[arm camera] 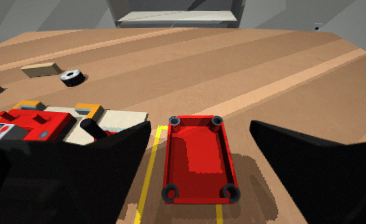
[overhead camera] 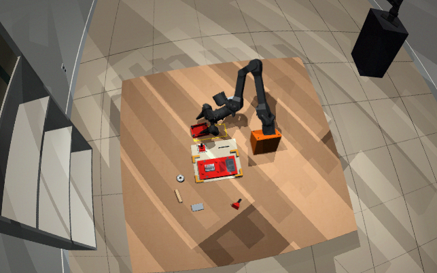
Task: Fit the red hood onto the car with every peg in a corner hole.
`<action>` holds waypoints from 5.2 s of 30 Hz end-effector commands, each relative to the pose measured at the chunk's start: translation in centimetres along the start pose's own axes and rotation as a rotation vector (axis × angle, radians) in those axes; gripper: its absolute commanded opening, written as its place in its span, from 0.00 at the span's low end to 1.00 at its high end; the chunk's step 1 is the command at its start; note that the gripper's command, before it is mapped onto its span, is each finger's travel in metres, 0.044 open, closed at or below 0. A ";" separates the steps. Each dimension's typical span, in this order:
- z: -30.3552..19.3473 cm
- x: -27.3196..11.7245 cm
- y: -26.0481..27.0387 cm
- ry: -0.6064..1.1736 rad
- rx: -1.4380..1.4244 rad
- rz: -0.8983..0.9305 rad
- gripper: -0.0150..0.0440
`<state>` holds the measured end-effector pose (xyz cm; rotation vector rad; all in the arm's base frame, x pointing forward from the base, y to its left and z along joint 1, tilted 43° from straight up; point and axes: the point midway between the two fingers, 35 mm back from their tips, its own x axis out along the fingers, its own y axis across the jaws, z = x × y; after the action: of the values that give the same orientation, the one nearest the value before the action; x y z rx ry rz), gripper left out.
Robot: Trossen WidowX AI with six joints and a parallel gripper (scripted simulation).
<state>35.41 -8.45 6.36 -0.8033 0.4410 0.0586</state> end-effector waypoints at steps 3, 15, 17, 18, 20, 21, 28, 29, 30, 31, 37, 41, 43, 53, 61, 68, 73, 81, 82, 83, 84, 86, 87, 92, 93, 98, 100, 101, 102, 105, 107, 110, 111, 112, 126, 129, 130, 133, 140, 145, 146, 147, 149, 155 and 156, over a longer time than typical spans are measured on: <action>-0.7 0.3 0.0 0.002 -0.005 0.002 1.00; -1.7 0.9 0.0 0.000 -0.006 -0.001 1.00; -1.9 0.9 0.0 0.000 -0.006 -0.001 1.00; -1.9 1.0 0.0 0.000 -0.006 -0.001 1.00; -2.1 1.0 0.0 -0.001 -0.006 -0.002 1.00; -2.2 1.1 0.0 -0.001 -0.006 -0.002 1.00; -2.7 1.3 0.0 -0.002 -0.007 -0.003 1.00; -2.7 1.3 0.0 -0.002 -0.007 -0.003 1.00; -2.7 1.3 0.0 -0.002 -0.007 -0.003 1.00; -2.7 1.3 0.0 -0.002 -0.007 -0.003 1.00; -3.0 1.5 0.0 -0.002 -0.007 -0.003 1.00; -3.1 1.6 0.0 -0.001 -0.007 -0.003 1.00; -3.2 1.6 0.0 -0.001 -0.007 -0.003 1.00; -3.6 1.8 0.0 -0.001 -0.007 -0.003 1.00; -4.0 2.0 0.0 -0.001 -0.007 -0.003 1.00; -4.3 2.2 0.0 -0.001 -0.007 -0.003 1.00; -4.1 2.1 -0.1 -0.003 -0.003 -0.007 0.91; -4.1 2.1 -0.1 -0.003 -0.003 -0.007 0.75; -4.1 2.1 -0.1 -0.003 -0.003 -0.007 0.74; -4.1 2.1 -0.1 -0.003 -0.003 -0.007 0.73; -4.1 2.1 -0.1 -0.003 -0.003 -0.007 0.72; -4.0 2.1 -0.1 -0.003 -0.003 -0.007 0.63; -3.8 2.0 -0.1 -0.003 -0.003 -0.007 0.59; -2.5 1.5 -0.2 -0.003 -0.003 -0.006 0.36; -2.2 1.4 -0.2 -0.004 -0.003 -0.006 0.32; -0.9 0.7 -0.3 -0.004 -0.002 -0.006 0.25; -0.3 0.4 -0.3 -0.005 -0.002 -0.006 0.25; -0.1 0.2 -0.2 -0.005 -0.002 -0.006 0.25; 0.2 0.1 -0.2 -0.005 -0.002 -0.006 0.25; 0.9 -0.4 -0.2 -0.006 -0.002 -0.006 0.25; 1.4 -0.8 -0.2 -0.006 -0.001 -0.007 0.25; 2.1 -1.3 -0.1 -0.007 -0.001 -0.007 0.25; 2.2 -1.4 -0.1 -0.007 -0.001 -0.007 0.25; 2.2 -1.4 -0.1 -0.007 -0.001 -0.007 0.25; 2.1 -1.1 -0.2 -0.008 0.286 -0.006 0.25; 2.1 -1.1 -0.2 -0.008 0.380 -0.006 0.25; 2.1 -1.1 -0.2 -0.009 0.412 -0.006 0.25; 2.1 -1.1 -0.2 -0.009 0.510 -0.005 0.25; 2.0 -1.1 -0.2 -0.010 0.740 -0.004 0.25; 2.0 -1.1 -0.2 -0.010 0.901 -0.003 0.25; 2.0 -1.1 -0.2 -0.010 0.933 -0.003 0.25; 2.0 -1.1 -0.2 -0.010 0.966 -0.003 0.25; 2.0 -1.1 -0.2 -0.010 1.032 -0.003 0.25; 2.0 -1.1 -0.2 -0.011 1.229 -0.002 0.25; 2.0 -1.1 -0.2 -0.011 1.261 -0.002 0.25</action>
<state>35.16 -7.02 8.16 0.3336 0.3836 -0.1864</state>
